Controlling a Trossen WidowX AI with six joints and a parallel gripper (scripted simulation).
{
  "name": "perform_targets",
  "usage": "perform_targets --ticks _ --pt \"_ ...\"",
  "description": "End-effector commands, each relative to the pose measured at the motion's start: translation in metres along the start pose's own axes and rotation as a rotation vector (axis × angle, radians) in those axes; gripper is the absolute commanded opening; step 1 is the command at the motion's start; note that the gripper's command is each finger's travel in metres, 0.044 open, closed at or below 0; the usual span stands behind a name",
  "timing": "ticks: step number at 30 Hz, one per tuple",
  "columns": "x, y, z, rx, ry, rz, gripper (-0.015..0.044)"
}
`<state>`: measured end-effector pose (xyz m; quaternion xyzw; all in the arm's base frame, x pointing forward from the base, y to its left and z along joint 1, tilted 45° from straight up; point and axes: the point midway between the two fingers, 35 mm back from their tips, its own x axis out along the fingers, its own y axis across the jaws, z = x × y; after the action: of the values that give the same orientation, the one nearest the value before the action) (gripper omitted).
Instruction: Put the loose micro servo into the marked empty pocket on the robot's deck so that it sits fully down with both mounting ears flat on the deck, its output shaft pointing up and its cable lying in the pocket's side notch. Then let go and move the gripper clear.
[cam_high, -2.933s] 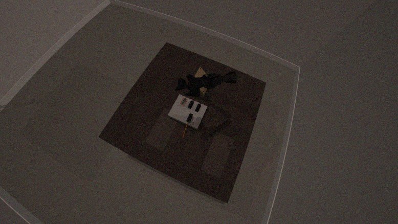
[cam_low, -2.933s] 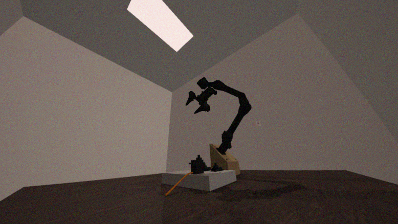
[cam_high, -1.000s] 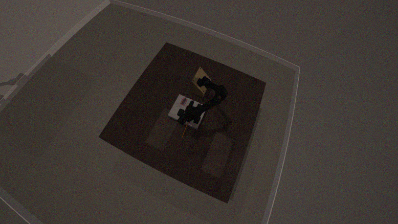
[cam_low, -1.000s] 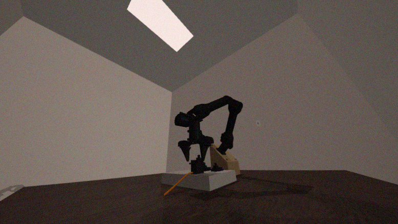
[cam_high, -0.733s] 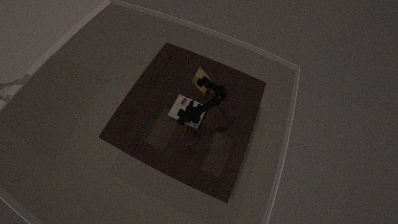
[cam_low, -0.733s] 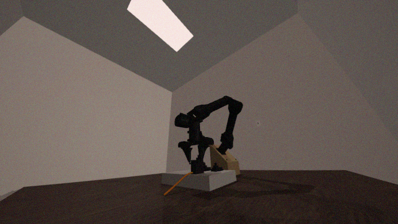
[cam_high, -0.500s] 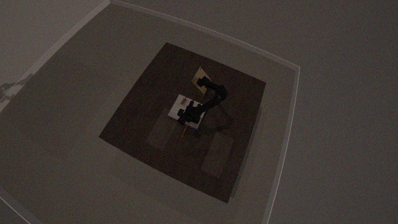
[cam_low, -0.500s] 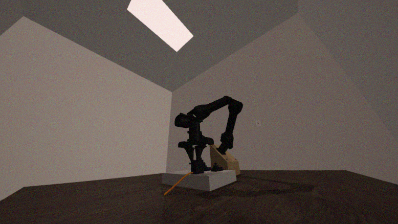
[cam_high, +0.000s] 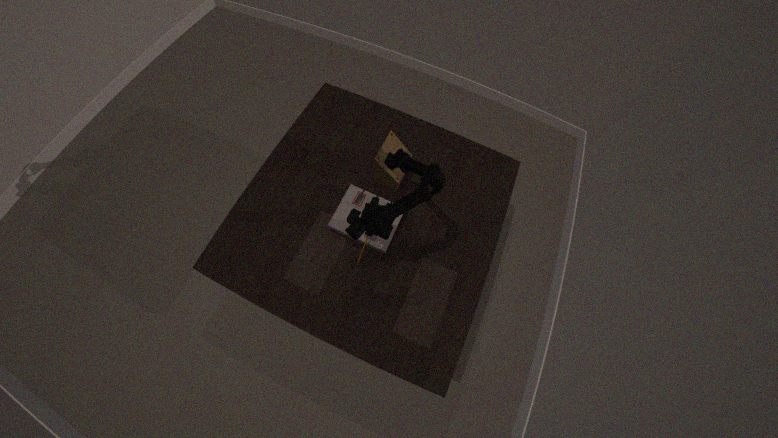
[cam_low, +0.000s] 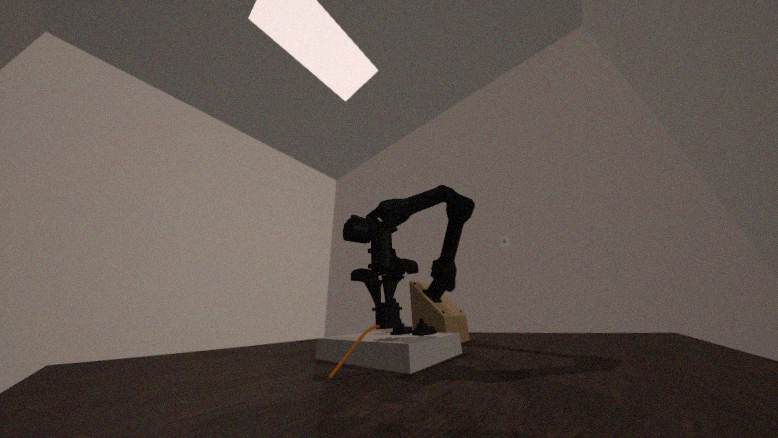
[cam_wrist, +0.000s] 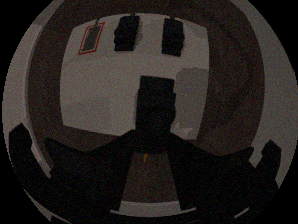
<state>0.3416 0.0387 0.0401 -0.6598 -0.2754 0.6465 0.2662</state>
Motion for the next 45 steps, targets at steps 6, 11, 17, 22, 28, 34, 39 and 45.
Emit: perform_targets --ticks 6,11,17,22,28,34,39,45 --pt "-0.007 -0.001 0.002 -0.012 0.009 0.005 0.0" --pt "-0.007 0.0 0.015 -0.011 0.009 0.005 0.0" --pt "-0.006 0.001 0.037 -0.01 0.008 0.006 0.0" --pt "-0.006 0.002 0.047 -0.009 0.007 0.006 0.0" --pt "-0.006 0.025 0.047 -0.009 0.007 0.007 0.0" --pt "-0.007 0.058 0.047 -0.01 0.008 0.009 0.0" --pt "-0.007 0.086 0.047 -0.01 0.008 0.011 0.0" --pt "-0.008 0.119 0.047 -0.011 0.008 0.013 0.0"
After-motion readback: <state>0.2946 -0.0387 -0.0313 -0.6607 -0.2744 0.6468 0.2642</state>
